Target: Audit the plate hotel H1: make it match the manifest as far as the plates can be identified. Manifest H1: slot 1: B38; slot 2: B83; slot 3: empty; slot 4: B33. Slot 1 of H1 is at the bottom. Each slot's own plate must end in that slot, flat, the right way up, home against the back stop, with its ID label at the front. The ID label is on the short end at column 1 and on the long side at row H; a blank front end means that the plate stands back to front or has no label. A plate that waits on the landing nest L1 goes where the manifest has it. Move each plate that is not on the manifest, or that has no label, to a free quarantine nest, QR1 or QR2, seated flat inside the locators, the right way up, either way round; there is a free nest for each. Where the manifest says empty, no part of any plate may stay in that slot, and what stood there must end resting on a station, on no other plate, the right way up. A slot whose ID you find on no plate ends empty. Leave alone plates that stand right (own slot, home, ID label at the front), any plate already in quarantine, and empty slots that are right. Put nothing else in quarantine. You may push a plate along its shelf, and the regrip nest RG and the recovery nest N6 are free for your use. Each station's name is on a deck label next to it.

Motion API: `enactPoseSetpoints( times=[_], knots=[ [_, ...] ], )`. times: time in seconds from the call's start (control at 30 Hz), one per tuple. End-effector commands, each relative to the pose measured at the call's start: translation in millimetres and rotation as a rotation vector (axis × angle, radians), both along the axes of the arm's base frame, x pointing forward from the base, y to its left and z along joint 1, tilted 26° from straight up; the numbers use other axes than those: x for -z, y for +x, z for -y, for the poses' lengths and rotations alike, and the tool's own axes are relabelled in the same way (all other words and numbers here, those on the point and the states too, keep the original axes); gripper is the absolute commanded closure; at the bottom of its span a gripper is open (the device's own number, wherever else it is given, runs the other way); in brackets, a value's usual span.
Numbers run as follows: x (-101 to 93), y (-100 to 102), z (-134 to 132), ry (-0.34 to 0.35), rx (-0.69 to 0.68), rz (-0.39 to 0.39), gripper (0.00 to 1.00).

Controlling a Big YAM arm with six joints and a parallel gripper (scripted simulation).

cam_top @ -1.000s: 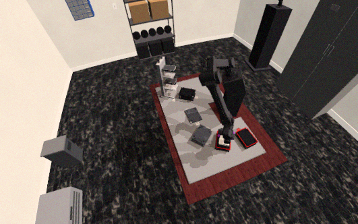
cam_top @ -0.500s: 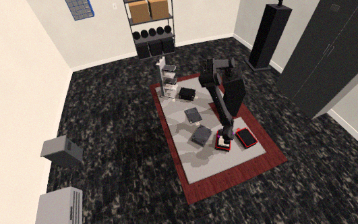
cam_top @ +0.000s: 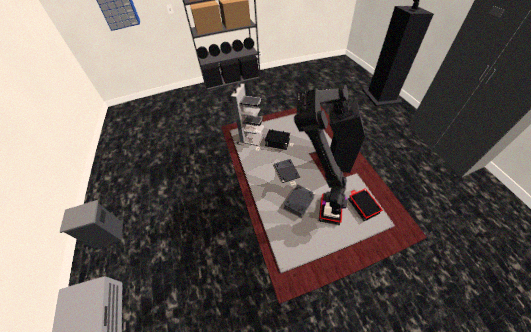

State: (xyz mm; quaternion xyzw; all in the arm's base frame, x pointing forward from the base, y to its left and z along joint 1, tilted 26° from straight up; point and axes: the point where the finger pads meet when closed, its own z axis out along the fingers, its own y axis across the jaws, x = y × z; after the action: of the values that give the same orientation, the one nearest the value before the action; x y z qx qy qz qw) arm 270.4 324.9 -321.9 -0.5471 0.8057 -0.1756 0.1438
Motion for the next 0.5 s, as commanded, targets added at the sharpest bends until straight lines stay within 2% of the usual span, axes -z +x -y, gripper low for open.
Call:
enactPoseSetpoints(
  times=[0.0,0.33,0.37,0.47],
  knots=[
    [5.6,7.6,3.6,0.005,0.009,-0.001,0.14],
    [10.1,9.5,4.5,0.004,0.009,-0.001,0.14],
    [2.8,5.7,-2.1,0.01,0.002,0.003,0.14],
    [2.8,5.7,-2.1,0.01,0.002,0.003,0.14]
  ],
)
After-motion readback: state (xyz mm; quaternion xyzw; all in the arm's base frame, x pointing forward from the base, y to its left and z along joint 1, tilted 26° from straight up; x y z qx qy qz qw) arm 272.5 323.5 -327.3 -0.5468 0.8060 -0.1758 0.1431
